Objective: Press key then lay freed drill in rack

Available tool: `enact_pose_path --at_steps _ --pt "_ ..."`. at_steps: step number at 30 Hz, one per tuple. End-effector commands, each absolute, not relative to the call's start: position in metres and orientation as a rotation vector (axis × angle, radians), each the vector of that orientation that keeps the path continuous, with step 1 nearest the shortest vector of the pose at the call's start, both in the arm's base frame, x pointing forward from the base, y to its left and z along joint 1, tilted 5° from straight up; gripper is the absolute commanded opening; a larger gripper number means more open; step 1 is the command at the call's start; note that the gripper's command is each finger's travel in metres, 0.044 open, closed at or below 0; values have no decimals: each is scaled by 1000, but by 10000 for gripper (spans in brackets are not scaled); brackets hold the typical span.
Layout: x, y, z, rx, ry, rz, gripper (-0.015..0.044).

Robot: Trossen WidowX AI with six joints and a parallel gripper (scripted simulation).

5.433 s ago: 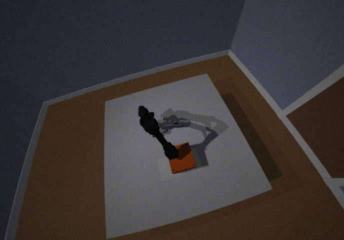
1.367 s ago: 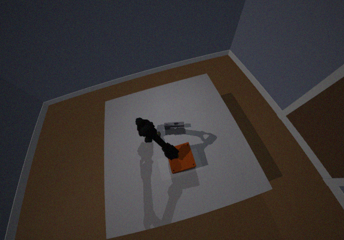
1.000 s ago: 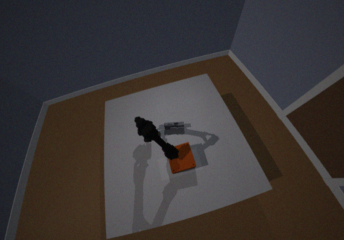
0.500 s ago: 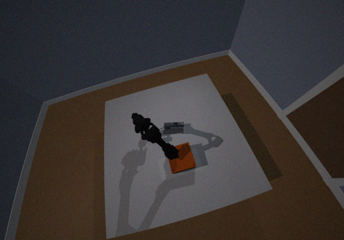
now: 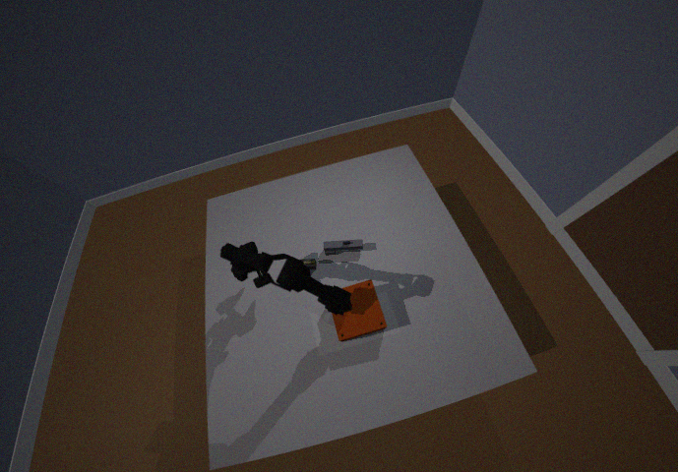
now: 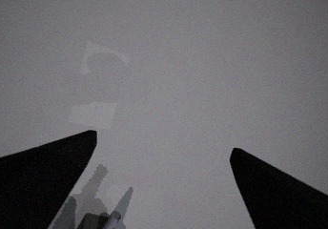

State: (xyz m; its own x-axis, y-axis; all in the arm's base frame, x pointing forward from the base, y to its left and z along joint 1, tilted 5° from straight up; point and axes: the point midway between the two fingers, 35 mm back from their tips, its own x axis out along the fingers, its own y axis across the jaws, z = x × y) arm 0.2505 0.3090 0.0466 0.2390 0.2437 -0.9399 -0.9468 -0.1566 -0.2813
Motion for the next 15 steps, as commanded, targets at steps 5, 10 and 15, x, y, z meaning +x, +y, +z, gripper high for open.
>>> enact_pose_path --at_steps 5,10,15 --pt "202 404 87 -1424 363 1323 440" --pt "147 460 124 -1440 102 1386 440" --pt "87 502 158 -1432 -138 1416 440"
